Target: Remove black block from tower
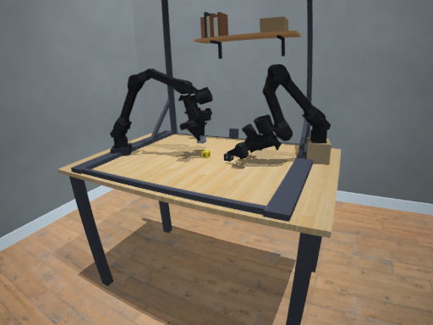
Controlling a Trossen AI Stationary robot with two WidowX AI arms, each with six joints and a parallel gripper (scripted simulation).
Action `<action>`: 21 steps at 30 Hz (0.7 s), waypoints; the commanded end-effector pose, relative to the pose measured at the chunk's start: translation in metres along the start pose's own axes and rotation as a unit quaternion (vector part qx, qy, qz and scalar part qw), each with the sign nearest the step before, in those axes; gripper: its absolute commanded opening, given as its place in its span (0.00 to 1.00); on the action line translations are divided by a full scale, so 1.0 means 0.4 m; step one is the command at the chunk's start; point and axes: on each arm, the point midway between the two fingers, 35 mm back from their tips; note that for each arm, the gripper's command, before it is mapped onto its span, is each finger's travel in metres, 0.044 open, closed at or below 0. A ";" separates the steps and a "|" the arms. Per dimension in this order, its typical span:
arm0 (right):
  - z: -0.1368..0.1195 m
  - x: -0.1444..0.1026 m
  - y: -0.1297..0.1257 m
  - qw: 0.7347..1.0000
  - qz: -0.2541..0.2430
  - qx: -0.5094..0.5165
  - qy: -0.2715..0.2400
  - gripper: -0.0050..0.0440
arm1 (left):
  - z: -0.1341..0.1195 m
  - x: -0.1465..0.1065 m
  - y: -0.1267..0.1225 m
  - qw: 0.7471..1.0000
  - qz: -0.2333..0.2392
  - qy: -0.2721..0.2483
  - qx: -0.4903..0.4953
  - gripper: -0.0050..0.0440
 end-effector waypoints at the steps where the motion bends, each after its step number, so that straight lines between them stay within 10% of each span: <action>1: 0.063 -0.015 0.006 1.000 0.005 0.001 -0.010 0.00 | 0.011 -0.003 0.001 1.000 0.000 -0.005 0.003 0.92; 21: 0.049 0.039 0.005 1.000 0.004 0.002 -0.014 0.00 | 0.011 -0.003 0.001 1.000 0.000 -0.005 0.003 0.92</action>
Point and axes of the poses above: on each arm, the point midway between the two fingers, 35 mm back from their tips, its own x axis out along the fingers, its own y axis across the jaws, z = x × y, and after that the axes turned 3 degrees about x, right-handed
